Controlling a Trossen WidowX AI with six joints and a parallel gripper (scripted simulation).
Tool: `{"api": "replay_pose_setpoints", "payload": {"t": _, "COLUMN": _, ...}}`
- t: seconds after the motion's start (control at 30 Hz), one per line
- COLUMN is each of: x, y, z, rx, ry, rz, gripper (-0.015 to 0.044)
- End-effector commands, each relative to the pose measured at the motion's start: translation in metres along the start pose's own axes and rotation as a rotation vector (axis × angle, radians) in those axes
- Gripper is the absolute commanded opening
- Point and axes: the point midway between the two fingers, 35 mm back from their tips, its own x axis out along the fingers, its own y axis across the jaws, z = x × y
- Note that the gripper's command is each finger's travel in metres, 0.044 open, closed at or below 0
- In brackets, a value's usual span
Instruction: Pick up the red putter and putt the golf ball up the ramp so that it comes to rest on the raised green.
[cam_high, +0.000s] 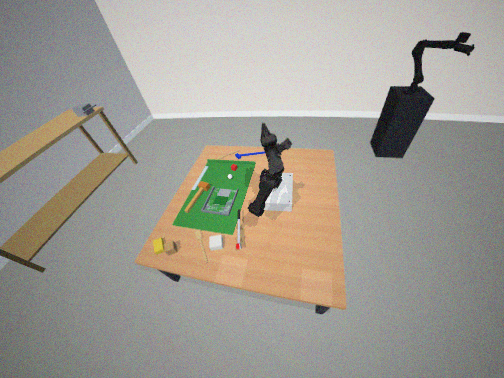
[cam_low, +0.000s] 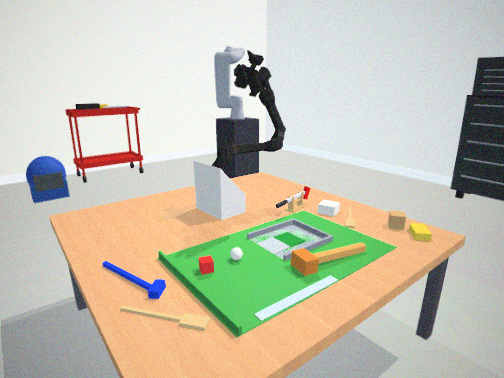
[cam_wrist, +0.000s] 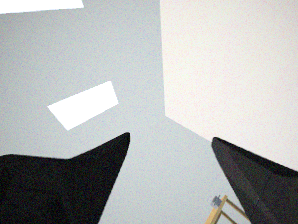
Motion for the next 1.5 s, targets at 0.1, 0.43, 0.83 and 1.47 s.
{"api": "replay_pose_setpoints", "payload": {"t": 0.1, "x": 0.020, "y": -0.017, "z": -0.014, "rx": -0.107, "ry": 0.125, "rz": -0.045, "gripper": 0.0440}}
{"api": "replay_pose_setpoints", "payload": {"t": 0.43, "x": 0.071, "y": -0.090, "z": -0.109, "rx": -0.548, "ry": 0.652, "rz": -0.084, "gripper": 0.0440}}
{"api": "replay_pose_setpoints", "payload": {"t": 0.83, "x": 0.049, "y": -0.168, "z": -0.232, "rx": -0.971, "ry": 1.233, "rz": 0.149, "gripper": 0.0440}}
{"api": "replay_pose_setpoints", "payload": {"t": 1.47, "x": -0.133, "y": -0.323, "z": -0.360, "rx": -1.344, "ry": 2.118, "rz": 1.193, "gripper": 0.0440}}
